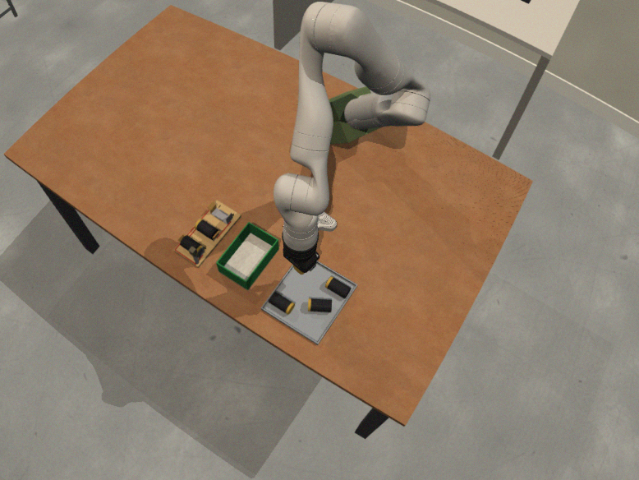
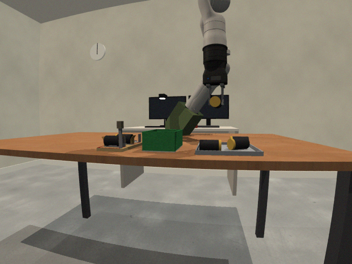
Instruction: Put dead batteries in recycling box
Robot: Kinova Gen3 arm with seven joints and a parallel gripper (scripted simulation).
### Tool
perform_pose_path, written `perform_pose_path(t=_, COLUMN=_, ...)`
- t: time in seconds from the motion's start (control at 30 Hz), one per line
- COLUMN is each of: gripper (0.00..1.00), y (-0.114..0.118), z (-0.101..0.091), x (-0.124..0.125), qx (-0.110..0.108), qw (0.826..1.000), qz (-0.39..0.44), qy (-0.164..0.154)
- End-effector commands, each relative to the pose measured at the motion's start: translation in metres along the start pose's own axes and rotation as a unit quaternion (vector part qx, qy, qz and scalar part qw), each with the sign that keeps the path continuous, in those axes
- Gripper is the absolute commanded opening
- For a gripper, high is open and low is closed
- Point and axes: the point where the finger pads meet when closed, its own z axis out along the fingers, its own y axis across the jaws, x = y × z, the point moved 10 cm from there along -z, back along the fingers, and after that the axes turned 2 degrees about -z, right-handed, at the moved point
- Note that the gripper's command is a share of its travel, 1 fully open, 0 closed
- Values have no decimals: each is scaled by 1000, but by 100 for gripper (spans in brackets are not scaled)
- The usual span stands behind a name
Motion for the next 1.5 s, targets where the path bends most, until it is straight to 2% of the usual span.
perform_pose_path(t=0.0, gripper=57, y=0, z=0, x=0, qx=-3, qw=1000, qz=-22, qy=0)
perform_pose_path(t=0.33, gripper=57, y=0, z=0, x=0, qx=-3, qw=990, qz=-139, qy=0)
perform_pose_path(t=0.43, gripper=57, y=0, z=0, x=0, qx=-3, qw=989, qz=-151, qy=0)
perform_pose_path(t=0.67, gripper=57, y=0, z=0, x=0, qx=-3, qw=972, qz=-234, qy=0)
perform_pose_path(t=0.9, gripper=57, y=0, z=0, x=0, qx=-3, qw=949, qz=-316, qy=-1)
perform_pose_path(t=0.97, gripper=57, y=0, z=0, x=0, qx=-3, qw=949, qz=-316, qy=-1)
perform_pose_path(t=1.47, gripper=57, y=0, z=0, x=0, qx=-3, qw=880, qz=-475, qy=-1)
